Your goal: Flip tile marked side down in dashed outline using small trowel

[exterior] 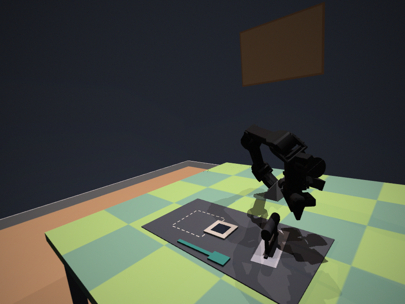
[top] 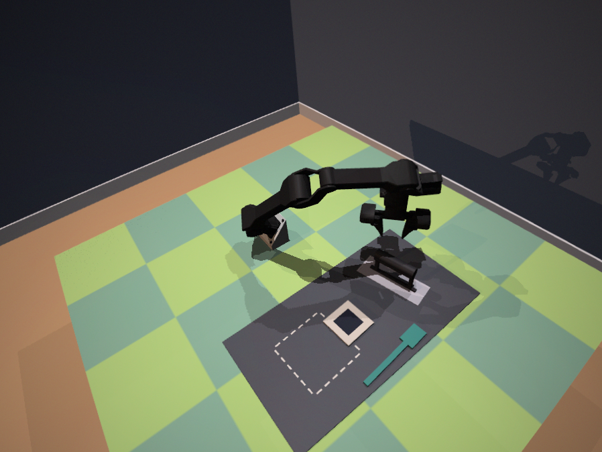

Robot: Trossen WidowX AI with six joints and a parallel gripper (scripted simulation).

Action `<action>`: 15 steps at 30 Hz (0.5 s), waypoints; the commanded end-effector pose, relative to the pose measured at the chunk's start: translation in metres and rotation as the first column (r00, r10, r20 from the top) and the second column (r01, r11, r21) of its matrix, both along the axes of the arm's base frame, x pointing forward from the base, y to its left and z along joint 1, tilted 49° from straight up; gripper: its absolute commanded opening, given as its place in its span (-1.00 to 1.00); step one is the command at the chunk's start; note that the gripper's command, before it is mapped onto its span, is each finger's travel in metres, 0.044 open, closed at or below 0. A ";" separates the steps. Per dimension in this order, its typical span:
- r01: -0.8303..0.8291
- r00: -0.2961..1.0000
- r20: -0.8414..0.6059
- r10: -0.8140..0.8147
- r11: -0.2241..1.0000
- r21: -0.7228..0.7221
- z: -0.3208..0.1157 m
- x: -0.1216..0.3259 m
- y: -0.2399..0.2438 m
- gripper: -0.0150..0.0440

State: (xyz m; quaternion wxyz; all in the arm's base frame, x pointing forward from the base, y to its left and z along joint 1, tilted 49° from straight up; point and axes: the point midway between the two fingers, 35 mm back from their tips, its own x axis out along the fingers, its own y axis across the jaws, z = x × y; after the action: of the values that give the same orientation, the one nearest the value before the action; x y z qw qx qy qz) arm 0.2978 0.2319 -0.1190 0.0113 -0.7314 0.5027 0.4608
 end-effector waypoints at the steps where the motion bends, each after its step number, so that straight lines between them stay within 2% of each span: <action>1: 0.104 0.988 0.110 -0.105 0.994 0.014 0.004 0.007 -0.002 0.42; 8: 0.260 0.923 0.277 -0.267 0.964 0.064 0.010 0.015 -0.003 0.42; 15: 0.397 0.804 0.425 -0.417 0.907 0.139 0.015 0.023 -0.005 0.42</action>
State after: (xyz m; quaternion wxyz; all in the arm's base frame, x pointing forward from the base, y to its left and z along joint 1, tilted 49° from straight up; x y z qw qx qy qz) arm 0.3152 0.2300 -0.1068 0.2001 -0.7046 0.6030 0.3161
